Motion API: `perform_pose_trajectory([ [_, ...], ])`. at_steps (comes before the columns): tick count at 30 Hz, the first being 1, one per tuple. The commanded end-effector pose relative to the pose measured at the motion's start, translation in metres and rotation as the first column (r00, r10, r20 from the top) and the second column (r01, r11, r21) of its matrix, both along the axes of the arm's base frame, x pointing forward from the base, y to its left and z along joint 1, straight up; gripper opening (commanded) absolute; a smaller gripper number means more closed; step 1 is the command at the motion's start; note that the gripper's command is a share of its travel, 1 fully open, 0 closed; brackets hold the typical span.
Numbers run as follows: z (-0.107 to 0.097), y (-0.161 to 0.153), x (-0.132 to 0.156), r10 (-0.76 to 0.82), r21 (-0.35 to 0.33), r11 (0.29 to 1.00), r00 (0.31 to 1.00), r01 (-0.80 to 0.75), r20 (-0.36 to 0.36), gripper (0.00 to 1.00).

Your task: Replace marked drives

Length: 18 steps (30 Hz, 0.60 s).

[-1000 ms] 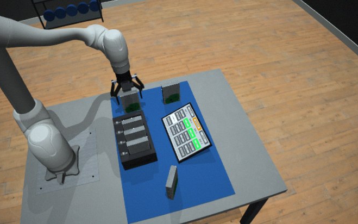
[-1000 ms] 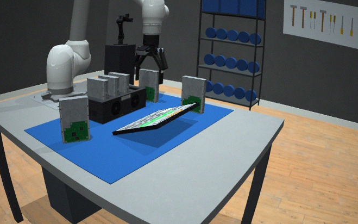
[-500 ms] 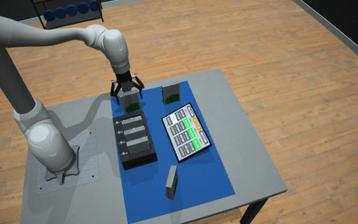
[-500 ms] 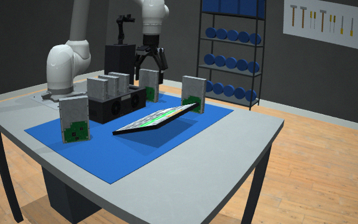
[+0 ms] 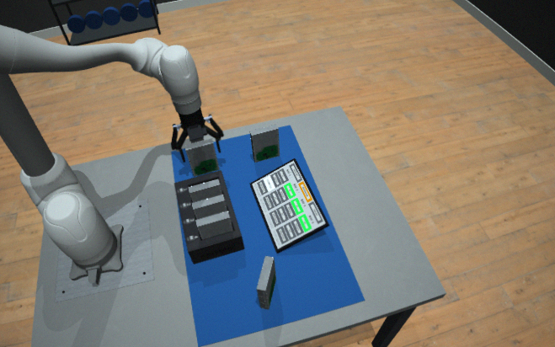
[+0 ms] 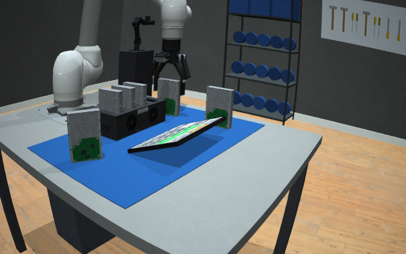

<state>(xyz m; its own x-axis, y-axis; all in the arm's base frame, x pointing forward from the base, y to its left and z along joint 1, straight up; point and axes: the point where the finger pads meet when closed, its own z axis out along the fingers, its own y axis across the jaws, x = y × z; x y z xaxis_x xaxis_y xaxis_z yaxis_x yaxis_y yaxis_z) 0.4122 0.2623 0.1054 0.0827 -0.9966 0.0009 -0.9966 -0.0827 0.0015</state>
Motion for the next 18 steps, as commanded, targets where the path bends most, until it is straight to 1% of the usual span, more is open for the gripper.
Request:
perform_pose_trajectory([
  [1, 0.002, 0.000, 0.000, 0.000, 0.001, 1.000, 1.000, 0.000, 0.001, 0.89],
  [4, 0.005, 0.000, 0.000, 0.000, 0.001, 1.000, 1.000, 0.000, 0.001, 0.89],
  [8, 0.015, 0.000, 0.000, 0.000, 0.001, 1.000, 1.000, 0.000, 0.001, 0.89],
  [12, 0.029, 0.000, 0.000, 0.000, 0.001, 1.000, 1.000, 0.000, 0.001, 0.89],
  [17, 0.053, 0.000, 0.000, 0.000, 0.001, 1.000, 1.000, 0.000, 0.001, 0.89],
  [18, 0.053, 0.000, 0.000, 0.000, 0.001, 1.000, 1.000, 0.000, 0.001, 0.89],
])
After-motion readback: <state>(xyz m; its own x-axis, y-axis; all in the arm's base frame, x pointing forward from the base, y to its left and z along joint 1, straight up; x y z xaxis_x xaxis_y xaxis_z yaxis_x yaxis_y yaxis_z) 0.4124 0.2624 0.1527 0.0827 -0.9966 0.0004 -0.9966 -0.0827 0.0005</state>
